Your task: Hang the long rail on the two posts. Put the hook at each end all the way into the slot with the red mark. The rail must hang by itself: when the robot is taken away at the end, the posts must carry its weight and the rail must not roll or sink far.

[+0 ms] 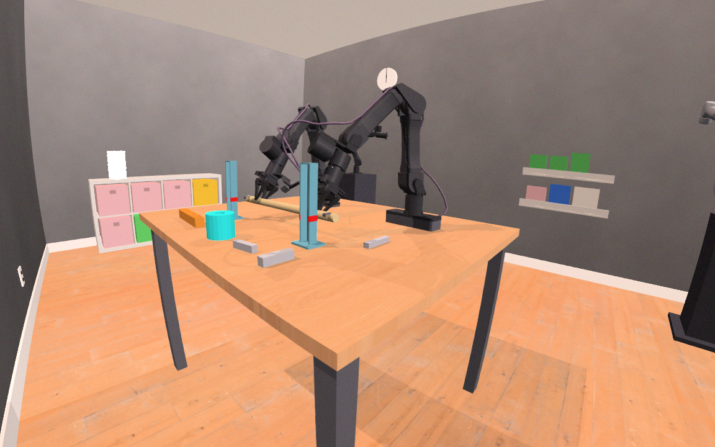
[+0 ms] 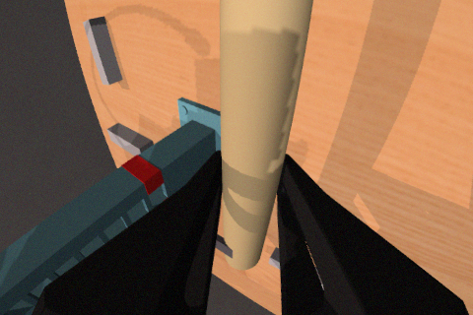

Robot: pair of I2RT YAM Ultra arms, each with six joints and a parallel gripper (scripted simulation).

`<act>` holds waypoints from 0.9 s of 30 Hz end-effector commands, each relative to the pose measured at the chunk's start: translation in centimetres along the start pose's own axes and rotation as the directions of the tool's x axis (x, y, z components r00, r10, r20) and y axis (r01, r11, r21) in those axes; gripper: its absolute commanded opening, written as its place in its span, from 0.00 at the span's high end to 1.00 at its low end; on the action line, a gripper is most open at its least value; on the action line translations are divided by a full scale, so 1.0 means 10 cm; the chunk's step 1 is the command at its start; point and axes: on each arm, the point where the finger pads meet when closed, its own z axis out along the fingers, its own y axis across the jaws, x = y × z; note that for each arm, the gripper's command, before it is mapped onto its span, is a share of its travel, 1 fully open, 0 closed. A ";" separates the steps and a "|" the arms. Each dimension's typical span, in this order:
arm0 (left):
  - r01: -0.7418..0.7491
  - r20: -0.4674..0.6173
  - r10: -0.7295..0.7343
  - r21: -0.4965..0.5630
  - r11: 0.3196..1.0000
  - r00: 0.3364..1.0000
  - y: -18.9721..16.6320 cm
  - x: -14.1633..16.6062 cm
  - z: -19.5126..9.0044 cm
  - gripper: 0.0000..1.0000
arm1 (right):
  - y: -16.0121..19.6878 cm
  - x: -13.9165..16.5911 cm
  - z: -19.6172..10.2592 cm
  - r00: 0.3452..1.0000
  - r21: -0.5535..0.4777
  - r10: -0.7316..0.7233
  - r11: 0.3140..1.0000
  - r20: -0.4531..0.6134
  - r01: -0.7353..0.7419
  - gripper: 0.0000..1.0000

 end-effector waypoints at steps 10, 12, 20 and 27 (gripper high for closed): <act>-0.003 0.015 0.004 -0.055 0.999 1.000 0.35 -0.04 0.02 0.82 | -0.36 0.01 -0.02 1.000 0.057 0.016 0.998 0.014 -0.016 0.81; -0.003 0.016 0.003 -0.053 0.999 1.000 0.35 -0.04 0.02 0.82 | -0.36 0.01 -0.01 1.000 0.056 0.016 0.998 0.014 -0.017 0.81; -0.002 0.016 0.003 -0.051 0.999 1.000 0.36 -0.04 0.02 0.82 | -0.36 0.01 -0.01 1.000 0.055 0.016 0.998 0.015 -0.017 0.81; -0.002 0.011 0.003 -0.042 0.999 1.000 0.45 -0.03 0.07 0.82 | -0.46 0.00 0.05 1.000 0.046 0.016 0.999 0.020 -0.017 0.81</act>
